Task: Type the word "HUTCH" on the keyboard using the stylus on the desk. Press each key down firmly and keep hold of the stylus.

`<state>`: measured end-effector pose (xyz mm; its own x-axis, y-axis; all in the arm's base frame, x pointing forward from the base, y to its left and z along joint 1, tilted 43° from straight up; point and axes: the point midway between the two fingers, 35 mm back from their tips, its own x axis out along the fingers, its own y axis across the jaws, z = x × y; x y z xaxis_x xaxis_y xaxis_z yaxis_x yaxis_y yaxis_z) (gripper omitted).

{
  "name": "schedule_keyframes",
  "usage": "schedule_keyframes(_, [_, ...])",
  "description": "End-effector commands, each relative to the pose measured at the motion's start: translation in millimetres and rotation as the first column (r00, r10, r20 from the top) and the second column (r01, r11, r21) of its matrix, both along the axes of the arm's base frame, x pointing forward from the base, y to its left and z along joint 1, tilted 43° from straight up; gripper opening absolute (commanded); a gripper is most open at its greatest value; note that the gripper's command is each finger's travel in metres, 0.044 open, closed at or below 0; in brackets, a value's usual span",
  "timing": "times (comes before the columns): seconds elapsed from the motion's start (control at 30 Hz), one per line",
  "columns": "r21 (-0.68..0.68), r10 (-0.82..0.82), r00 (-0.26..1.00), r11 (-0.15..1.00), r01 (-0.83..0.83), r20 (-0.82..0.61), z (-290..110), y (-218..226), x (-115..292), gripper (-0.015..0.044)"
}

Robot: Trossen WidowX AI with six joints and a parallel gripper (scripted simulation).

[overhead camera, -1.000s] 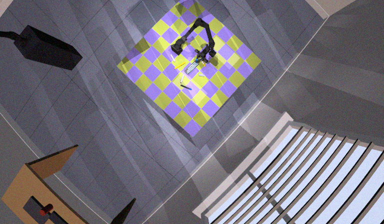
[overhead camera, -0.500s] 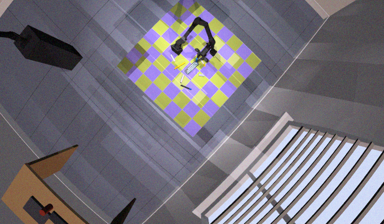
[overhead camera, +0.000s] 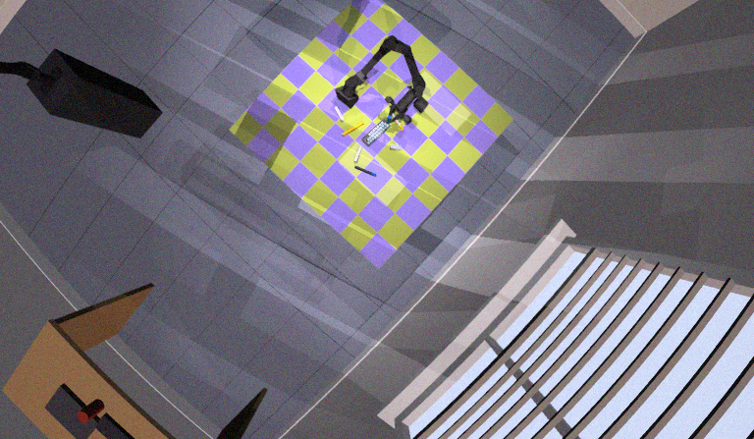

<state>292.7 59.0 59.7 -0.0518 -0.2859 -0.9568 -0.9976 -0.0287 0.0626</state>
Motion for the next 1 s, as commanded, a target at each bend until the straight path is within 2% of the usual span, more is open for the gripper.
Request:
schedule_keyframes(0.0, [-0.003, 0.002, 1.0, 1.0, -0.002, -0.003, -7.7, 7.1, -0.7, 0.0])
schedule_keyframes(0.07, [-0.003, 0.002, 1.0, 1.0, -0.002, -0.003, -7.7, 7.1, -0.7, 0.0])
schedule_keyframes(0.17, [-0.003, 0.002, 1.0, 1.0, -0.002, -0.003, -9.6, 8.4, -0.3, 0.0079])
schedule_keyframes(0.97, [-0.003, 0.002, 1.0, 1.0, -0.002, -0.003, -17.1, 15.3, -0.8, 0.0081])
